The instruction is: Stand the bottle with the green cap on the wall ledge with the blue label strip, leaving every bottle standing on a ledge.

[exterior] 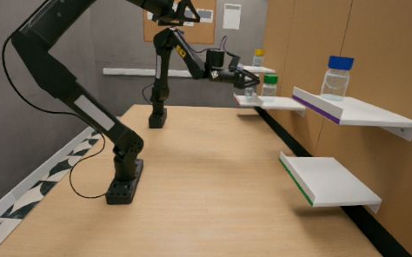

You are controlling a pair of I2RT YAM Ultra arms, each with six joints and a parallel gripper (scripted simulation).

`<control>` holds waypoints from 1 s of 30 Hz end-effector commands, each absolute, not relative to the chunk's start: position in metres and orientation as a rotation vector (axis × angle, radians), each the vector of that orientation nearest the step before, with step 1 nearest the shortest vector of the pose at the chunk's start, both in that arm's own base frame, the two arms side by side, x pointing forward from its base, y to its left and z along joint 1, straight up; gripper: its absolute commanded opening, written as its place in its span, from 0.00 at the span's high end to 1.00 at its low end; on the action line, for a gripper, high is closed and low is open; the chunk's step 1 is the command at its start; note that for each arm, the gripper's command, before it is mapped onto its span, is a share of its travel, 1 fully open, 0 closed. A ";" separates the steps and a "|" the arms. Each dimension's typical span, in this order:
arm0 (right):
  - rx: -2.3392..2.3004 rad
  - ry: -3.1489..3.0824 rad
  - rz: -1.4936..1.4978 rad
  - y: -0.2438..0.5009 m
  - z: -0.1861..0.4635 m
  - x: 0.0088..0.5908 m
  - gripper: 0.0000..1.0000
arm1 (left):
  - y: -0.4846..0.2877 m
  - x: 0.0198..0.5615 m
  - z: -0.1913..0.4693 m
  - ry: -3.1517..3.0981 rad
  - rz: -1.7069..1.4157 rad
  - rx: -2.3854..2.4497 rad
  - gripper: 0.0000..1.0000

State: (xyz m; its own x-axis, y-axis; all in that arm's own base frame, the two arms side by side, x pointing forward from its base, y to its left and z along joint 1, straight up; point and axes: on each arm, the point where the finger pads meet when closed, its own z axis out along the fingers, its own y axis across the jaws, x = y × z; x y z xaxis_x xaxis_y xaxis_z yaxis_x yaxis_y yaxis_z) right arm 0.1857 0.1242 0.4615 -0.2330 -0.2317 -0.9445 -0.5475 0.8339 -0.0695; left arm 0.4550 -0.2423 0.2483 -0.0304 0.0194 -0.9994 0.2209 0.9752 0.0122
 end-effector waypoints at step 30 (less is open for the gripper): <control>-0.591 1.827 0.333 0.126 0.462 0.187 0.11 | -0.247 0.490 0.274 1.555 -0.179 0.172 0.06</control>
State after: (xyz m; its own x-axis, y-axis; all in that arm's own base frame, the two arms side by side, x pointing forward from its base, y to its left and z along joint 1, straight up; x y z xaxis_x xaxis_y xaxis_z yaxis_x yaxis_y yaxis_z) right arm 0.1857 0.1242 0.4614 -0.2333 -0.2316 -0.9444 -0.5474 0.8340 -0.0693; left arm 0.4803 -0.2461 0.2469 -0.0410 0.0252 -0.9988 0.2211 0.9751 0.0155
